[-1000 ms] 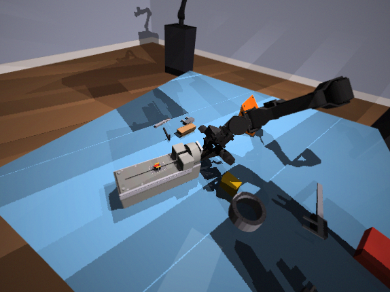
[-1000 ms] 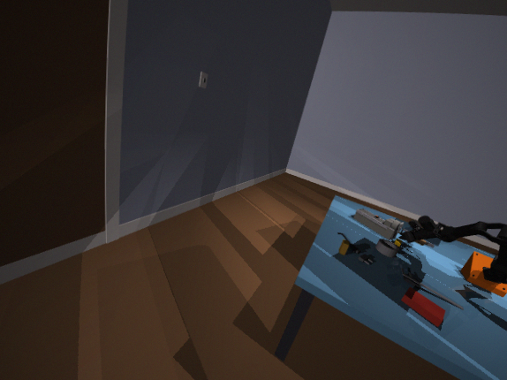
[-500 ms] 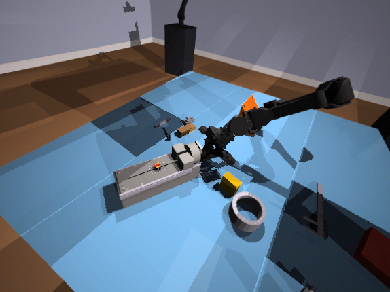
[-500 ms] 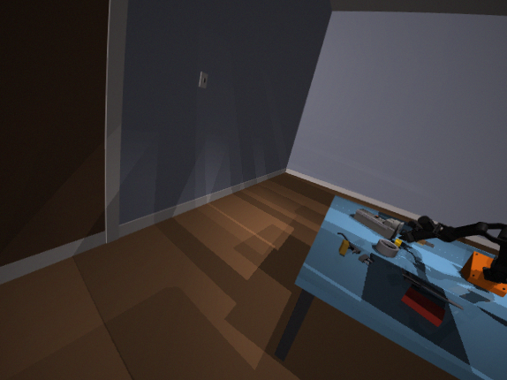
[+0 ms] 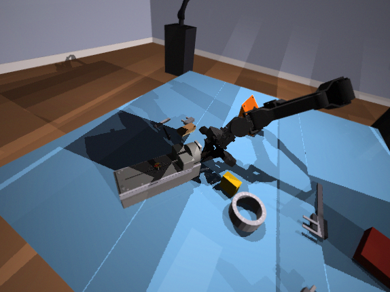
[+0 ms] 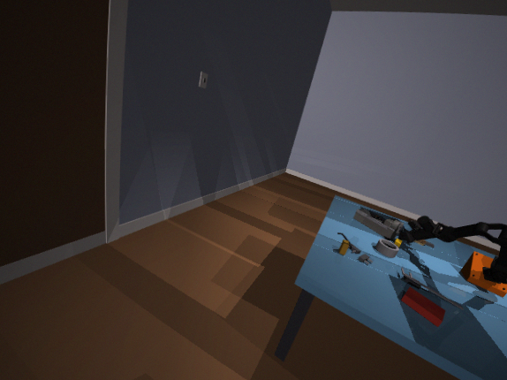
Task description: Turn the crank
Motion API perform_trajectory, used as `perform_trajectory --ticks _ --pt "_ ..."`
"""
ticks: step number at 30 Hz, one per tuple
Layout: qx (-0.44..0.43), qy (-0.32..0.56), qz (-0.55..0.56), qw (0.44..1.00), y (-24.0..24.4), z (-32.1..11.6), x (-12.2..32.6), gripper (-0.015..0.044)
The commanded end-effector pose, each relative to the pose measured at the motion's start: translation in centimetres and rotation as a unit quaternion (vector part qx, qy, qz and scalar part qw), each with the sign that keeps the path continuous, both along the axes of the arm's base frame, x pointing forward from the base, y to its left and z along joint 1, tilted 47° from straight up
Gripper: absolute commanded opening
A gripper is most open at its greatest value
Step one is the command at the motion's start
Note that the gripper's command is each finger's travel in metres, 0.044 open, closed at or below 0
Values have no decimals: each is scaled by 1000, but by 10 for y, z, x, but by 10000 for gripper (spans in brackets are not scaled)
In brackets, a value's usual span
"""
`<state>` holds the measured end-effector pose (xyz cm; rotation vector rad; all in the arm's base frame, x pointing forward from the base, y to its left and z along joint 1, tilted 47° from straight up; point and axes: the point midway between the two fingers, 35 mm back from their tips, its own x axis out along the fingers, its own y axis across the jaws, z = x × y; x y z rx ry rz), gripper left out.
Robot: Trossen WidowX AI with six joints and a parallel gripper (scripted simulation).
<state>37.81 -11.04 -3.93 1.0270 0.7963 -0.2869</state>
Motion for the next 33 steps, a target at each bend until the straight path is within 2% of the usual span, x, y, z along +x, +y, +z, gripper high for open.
perform_trajectory --ticks 1,33 --pt "2 -10 8 1000 4 6 5 0" --pt "2 -10 8 1000 6 16 8 0"
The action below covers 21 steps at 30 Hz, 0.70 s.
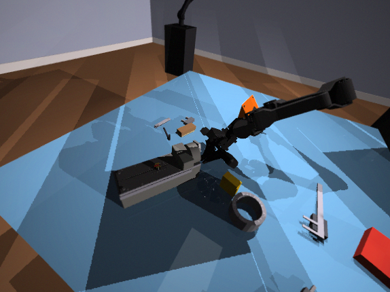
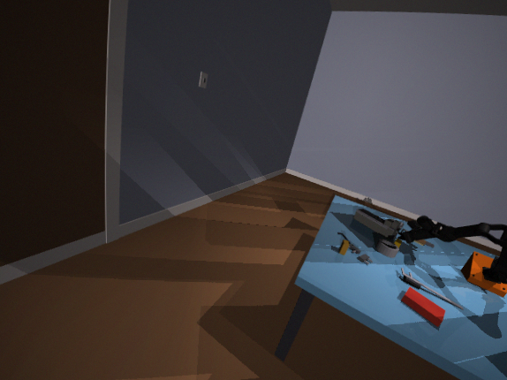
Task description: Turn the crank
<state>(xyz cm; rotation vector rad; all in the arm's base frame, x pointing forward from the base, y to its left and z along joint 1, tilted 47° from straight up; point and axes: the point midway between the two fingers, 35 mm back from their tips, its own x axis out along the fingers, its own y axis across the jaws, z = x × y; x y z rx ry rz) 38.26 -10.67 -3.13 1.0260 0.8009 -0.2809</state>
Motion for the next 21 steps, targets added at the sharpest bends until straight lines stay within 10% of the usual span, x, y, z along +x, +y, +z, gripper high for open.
perform_trajectory --ticks 1,21 --pt "1 -10 5 1000 2 8 4 0" --pt "1 -11 5 1000 1 17 6 0"
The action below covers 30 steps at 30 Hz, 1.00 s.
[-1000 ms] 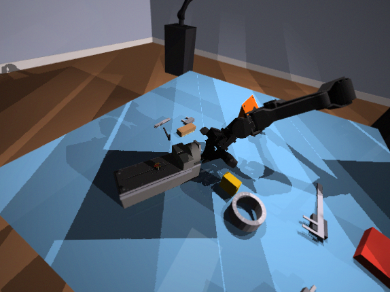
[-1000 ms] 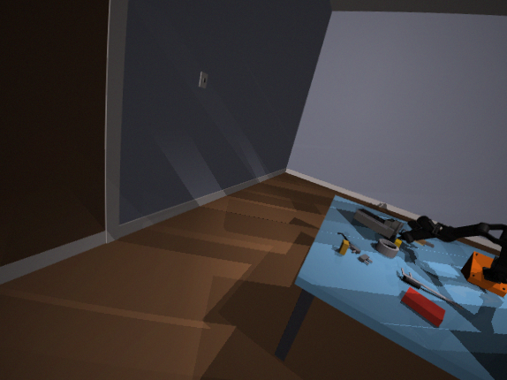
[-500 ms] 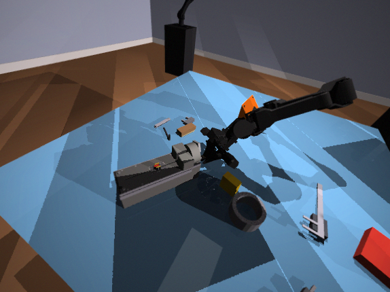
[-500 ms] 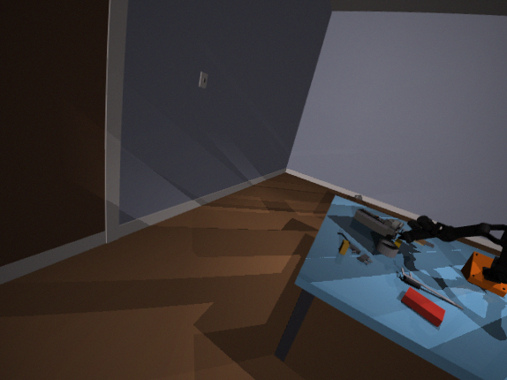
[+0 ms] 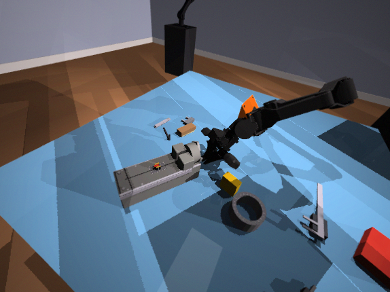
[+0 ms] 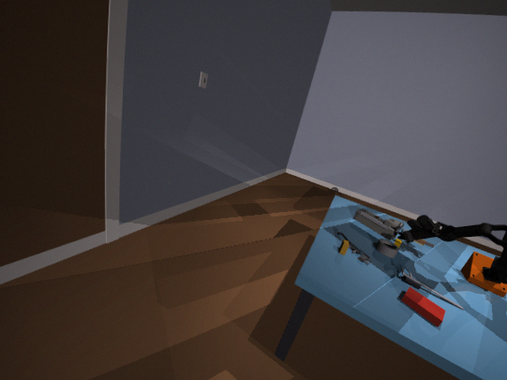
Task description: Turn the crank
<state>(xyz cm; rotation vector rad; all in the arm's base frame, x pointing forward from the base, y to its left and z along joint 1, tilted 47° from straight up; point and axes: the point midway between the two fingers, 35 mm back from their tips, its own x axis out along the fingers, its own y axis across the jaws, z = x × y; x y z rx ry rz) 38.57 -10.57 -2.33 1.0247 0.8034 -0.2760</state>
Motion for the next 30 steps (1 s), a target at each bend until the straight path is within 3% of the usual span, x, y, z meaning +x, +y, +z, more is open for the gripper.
perform_trajectory --ticks 1,30 --pt "0 -10 3 1000 0 9 3 0" --pt "0 -10 3 1000 -9 24 2 0"
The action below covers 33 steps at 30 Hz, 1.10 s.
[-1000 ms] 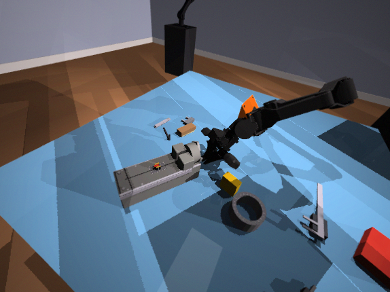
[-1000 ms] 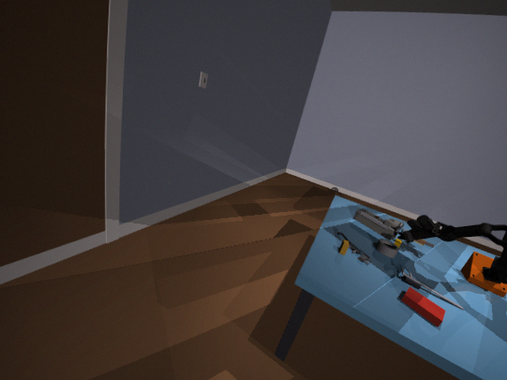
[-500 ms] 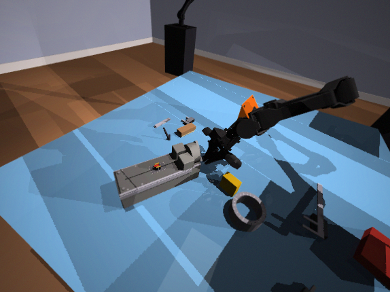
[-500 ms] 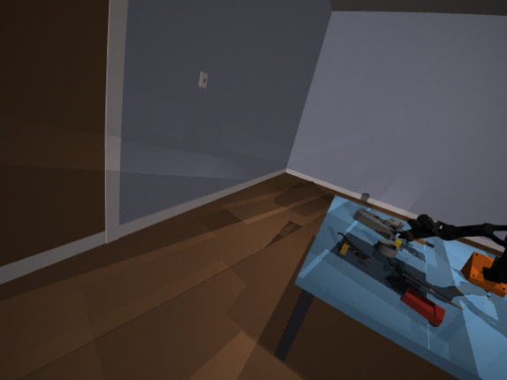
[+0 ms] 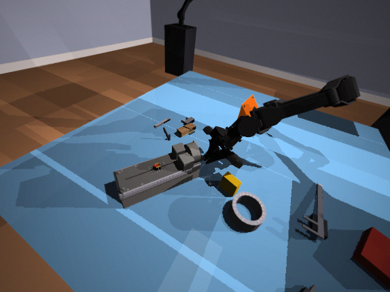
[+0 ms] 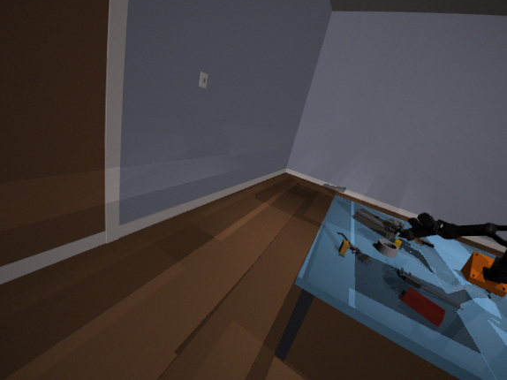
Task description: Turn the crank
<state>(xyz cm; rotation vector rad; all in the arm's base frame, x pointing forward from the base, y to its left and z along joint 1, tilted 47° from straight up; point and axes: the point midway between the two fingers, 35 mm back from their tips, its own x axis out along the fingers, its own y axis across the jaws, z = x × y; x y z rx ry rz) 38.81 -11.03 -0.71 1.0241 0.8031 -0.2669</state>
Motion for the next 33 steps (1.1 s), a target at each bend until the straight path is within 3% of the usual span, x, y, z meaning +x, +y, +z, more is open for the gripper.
perform_trajectory --ticks 1,33 --pt "-1 -8 -1 1000 -5 8 0 0" --pt "-1 -8 -1 1000 -18 15 -6 0"
